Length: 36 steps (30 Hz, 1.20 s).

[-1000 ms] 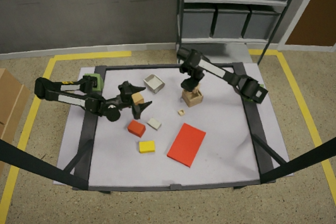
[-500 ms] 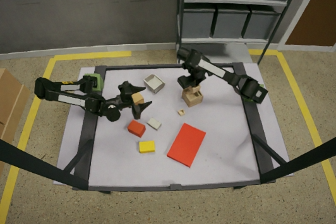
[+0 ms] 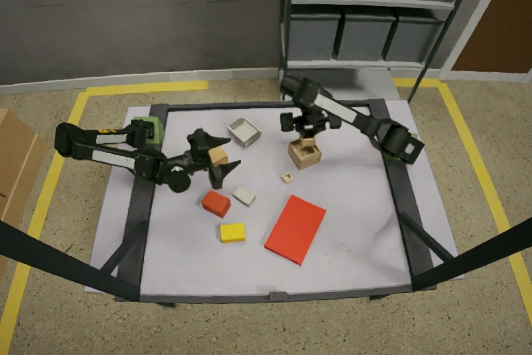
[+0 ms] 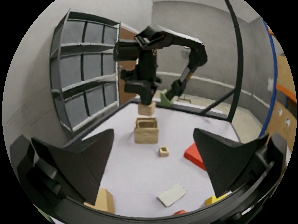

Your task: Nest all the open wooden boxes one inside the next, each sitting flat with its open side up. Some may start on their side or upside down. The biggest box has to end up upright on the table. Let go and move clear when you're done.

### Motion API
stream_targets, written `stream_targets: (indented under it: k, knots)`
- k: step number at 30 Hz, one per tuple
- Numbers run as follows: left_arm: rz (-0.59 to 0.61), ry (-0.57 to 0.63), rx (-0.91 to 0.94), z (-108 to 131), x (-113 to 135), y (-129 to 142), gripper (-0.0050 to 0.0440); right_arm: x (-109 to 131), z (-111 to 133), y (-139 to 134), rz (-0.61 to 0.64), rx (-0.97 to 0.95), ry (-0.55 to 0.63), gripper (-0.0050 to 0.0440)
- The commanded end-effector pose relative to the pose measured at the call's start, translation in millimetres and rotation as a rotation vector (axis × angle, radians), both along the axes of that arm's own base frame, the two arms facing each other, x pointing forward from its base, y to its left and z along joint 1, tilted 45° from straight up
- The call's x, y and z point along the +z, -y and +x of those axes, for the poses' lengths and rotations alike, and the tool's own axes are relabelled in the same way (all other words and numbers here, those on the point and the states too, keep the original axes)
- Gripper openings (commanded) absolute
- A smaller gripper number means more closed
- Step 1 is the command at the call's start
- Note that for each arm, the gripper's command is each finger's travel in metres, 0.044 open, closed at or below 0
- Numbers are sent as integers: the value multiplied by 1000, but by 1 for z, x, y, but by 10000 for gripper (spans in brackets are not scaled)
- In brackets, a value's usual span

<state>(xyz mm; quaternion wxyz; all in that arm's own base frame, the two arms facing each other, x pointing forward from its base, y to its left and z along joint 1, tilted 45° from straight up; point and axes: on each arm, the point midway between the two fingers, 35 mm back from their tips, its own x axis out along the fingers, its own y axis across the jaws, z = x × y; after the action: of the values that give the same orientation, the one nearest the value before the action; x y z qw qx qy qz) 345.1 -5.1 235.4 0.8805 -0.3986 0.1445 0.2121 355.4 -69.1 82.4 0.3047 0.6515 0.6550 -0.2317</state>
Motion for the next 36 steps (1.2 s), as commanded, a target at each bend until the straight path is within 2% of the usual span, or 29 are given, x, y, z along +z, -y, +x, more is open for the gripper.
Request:
stream_targets:
  k: [1, 8, 10, 25, 27, 36]
  knots:
    - [-6, 19, 1, -1, 6, 0, 400, 2, 2, 1, -2, -90, -77, 188]
    - [-6, 19, 1, -1, 6, 0, 400, 2, 2, 1, 8, -261, -249, 188]
    - [-6, 19, 1, -1, 6, 0, 400, 2, 2, 1, 8, -261, -249, 188]
    - [-6, 19, 1, -1, 6, 0, 400, 2, 2, 1, 29, -626, -619, 188]
    - [-6, 19, 1, -1, 6, 0, 400, 2, 2, 1, 29, -626, -619, 188]
    - [-6, 19, 1, -1, 6, 0, 400, 2, 2, 1, 40, -831, -827, 188]
